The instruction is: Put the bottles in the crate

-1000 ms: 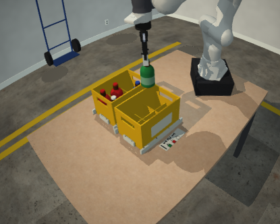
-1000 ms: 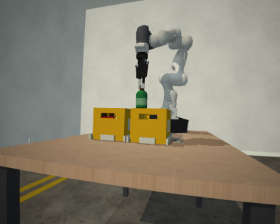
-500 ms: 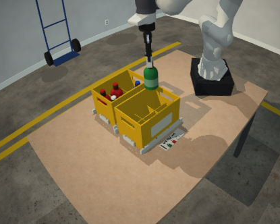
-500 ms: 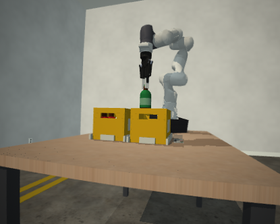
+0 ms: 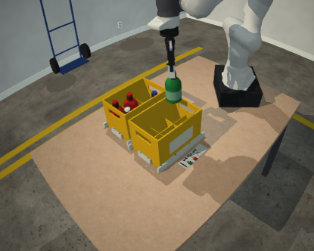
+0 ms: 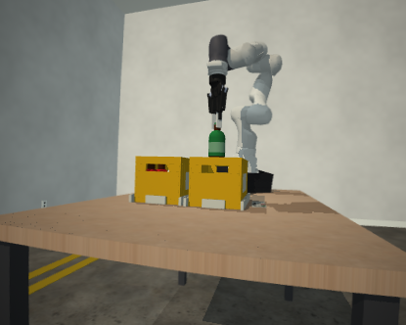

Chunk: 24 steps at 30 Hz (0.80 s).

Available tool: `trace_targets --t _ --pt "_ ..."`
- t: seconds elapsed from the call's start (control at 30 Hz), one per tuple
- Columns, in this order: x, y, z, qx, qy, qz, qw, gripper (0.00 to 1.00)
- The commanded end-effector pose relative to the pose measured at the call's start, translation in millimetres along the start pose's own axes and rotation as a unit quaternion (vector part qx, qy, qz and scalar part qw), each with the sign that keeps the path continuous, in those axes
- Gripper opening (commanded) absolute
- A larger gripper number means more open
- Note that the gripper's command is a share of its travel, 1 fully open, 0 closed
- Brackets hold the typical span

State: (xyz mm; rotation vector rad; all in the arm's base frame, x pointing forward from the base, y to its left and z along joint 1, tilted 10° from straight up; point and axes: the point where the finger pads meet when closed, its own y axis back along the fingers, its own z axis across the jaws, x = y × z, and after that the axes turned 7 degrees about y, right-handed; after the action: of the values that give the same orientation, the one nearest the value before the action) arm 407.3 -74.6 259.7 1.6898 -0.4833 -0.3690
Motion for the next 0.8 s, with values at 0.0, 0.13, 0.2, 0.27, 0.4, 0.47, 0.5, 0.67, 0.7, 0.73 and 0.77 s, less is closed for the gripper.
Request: trace_targets --t 0.0,0.13,0.2,0.27,0.4,0.47,0.5,0.67,0.7,0.73,0.77 --pt "1.2 3.4 -2.8 0.002 -0.011 0.003 1.000 0.00" --pt "2.5 3.4 -2.6 0.002 -0.011 0.003 1.000 0.00" --pt "3.1 3.4 -2.5 0.002 -0.011 0.003 1.000 0.00" --pt "3.8 3.4 -2.4 0.002 -0.011 0.003 1.000 0.00" --pt "5.1 3.4 -2.2 0.002 -0.011 0.003 1.000 0.00" --pt "5.1 3.4 -2.2 0.002 -0.011 0.003 1.000 0.00" --pt "5.4 3.4 -2.1 0.002 -0.011 0.003 1.000 0.00" --pt "6.7 3.4 -1.7 0.002 -0.011 0.003 1.000 0.00" --pt "6.9 3.4 -1.7 0.002 -0.011 0.003 1.000 0.00" --pt "7.1 3.4 -1.6 0.002 -0.011 0.003 1.000 0.00" --pt "7.4 3.4 -1.5 0.002 -0.011 0.003 1.000 0.00"
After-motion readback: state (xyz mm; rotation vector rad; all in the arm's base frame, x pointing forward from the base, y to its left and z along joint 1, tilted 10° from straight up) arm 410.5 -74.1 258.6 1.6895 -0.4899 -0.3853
